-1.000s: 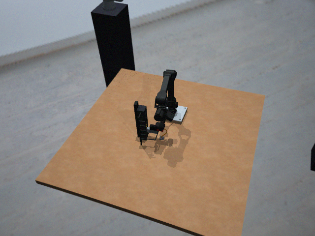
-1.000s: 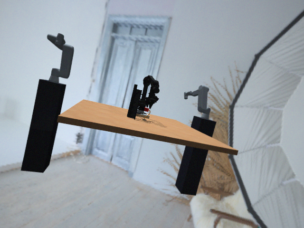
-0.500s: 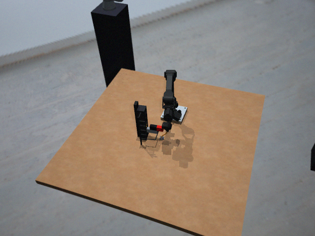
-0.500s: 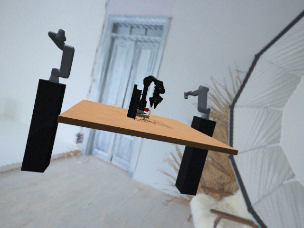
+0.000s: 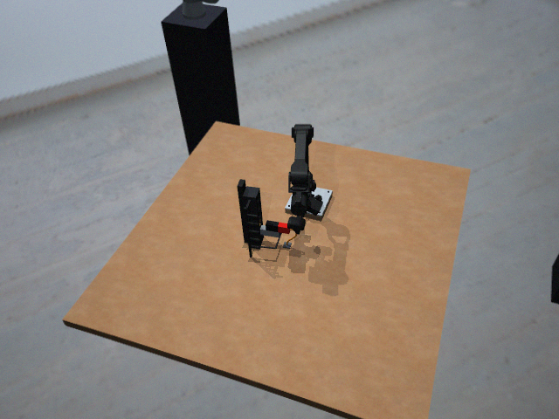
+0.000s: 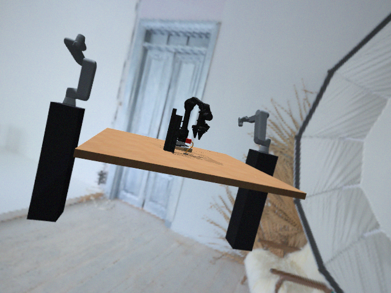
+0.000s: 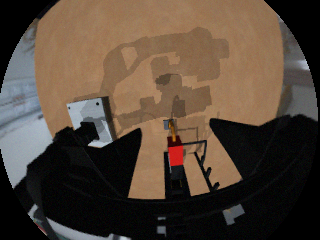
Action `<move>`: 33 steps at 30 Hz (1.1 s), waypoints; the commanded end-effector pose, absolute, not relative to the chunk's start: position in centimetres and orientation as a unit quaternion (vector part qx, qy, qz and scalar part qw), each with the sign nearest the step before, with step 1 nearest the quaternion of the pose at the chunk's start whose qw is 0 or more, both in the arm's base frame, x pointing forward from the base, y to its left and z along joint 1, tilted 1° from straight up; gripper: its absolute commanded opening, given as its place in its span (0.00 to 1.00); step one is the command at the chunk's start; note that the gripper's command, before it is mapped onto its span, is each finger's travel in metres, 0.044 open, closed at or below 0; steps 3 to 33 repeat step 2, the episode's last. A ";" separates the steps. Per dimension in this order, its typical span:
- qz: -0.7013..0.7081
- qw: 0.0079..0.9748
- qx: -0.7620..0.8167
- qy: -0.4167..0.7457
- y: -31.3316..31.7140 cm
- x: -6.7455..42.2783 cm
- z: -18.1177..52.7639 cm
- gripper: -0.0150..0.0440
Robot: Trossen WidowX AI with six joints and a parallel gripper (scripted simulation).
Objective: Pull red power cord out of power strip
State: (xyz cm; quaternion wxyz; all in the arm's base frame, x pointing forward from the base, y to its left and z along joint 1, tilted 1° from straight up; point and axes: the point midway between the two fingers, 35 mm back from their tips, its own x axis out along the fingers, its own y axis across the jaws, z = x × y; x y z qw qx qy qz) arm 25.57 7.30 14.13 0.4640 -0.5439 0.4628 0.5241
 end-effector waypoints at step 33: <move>0.524 0.465 -0.542 0.465 7.3 25.5 14.1 1.00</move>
